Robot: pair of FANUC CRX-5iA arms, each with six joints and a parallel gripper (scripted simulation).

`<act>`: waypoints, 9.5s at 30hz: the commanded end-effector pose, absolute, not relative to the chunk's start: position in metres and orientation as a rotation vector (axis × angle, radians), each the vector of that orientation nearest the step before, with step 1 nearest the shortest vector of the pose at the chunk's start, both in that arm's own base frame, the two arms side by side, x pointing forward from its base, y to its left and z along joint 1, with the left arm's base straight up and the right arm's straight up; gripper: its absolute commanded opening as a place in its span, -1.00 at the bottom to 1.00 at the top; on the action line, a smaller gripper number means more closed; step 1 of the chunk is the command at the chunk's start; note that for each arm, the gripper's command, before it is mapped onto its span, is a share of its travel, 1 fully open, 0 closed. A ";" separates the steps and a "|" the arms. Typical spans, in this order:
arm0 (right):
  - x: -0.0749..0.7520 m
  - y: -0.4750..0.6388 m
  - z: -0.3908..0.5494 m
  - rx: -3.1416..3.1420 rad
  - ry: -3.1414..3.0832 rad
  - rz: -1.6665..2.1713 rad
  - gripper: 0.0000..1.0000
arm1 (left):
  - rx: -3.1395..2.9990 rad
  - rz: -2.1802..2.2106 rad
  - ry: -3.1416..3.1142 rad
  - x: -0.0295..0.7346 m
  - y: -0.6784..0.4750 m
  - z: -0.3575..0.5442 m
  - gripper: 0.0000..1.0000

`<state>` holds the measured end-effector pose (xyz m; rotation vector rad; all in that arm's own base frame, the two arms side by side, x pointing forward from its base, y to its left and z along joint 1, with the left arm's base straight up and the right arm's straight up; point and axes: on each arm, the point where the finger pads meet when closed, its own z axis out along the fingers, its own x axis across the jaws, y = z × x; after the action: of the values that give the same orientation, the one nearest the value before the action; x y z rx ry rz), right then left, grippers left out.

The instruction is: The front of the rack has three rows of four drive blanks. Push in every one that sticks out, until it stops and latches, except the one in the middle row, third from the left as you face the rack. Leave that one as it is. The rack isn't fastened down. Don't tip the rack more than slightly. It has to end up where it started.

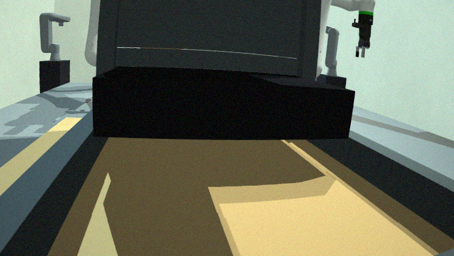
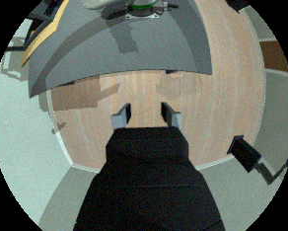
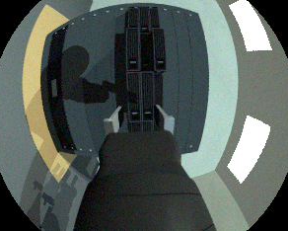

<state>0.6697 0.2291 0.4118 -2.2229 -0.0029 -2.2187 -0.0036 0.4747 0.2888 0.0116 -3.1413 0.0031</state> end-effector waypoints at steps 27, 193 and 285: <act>0.670 0.229 0.413 -2.220 -0.002 -2.220 -1.00 | 0.012 0.000 -3.142 -0.003 0.475 0.290 1.00; 0.747 0.246 0.404 -2.220 -0.002 -2.220 -1.00 | 0.012 0.000 -3.142 -0.003 0.475 0.290 1.00; 0.728 0.246 0.404 -2.220 -0.002 -2.220 -1.00 | 0.012 0.000 -3.142 -0.003 0.475 0.290 1.00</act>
<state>0.7416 0.2462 0.4025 -2.2234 -0.0030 -2.2183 -0.0036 0.4747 0.2888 0.0116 -3.1413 0.0031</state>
